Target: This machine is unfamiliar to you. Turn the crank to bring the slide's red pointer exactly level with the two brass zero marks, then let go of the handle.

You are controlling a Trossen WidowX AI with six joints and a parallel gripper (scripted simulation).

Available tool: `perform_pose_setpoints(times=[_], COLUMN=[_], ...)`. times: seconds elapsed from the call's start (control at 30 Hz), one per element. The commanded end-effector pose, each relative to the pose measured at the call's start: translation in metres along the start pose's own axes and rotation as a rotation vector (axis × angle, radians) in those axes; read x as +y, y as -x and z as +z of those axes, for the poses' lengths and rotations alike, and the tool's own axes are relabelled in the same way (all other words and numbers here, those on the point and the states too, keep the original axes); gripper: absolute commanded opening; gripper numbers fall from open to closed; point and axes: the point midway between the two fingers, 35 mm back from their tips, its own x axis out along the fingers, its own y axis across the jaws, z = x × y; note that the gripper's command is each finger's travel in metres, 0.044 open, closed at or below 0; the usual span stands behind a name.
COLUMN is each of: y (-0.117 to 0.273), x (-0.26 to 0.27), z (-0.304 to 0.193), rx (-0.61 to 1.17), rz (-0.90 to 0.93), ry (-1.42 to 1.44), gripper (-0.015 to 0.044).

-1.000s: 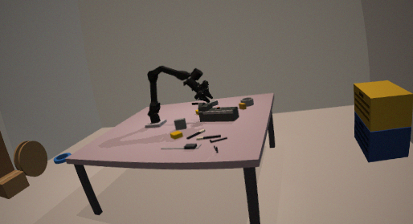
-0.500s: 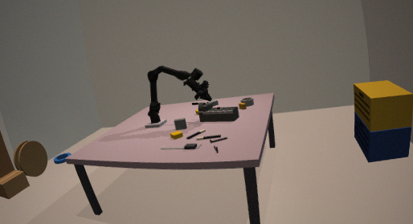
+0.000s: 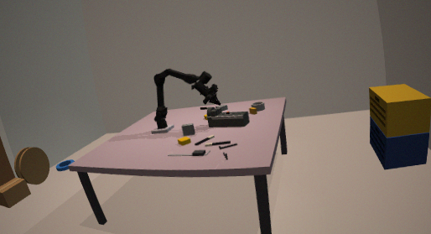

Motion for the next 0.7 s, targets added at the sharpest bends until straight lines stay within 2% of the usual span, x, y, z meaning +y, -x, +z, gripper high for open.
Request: perform_pose_setpoints(times=[0.0,0.23,0.67], y=[0.0,0.0,0.0], x=[0.0,0.0,0.0], z=[0.0,0.0,0.0], rx=[0.0,0.0,0.0], rz=[0.0,0.0,0.0], ry=[0.0,0.0,0.0], gripper=[0.0,0.0,0.0341])
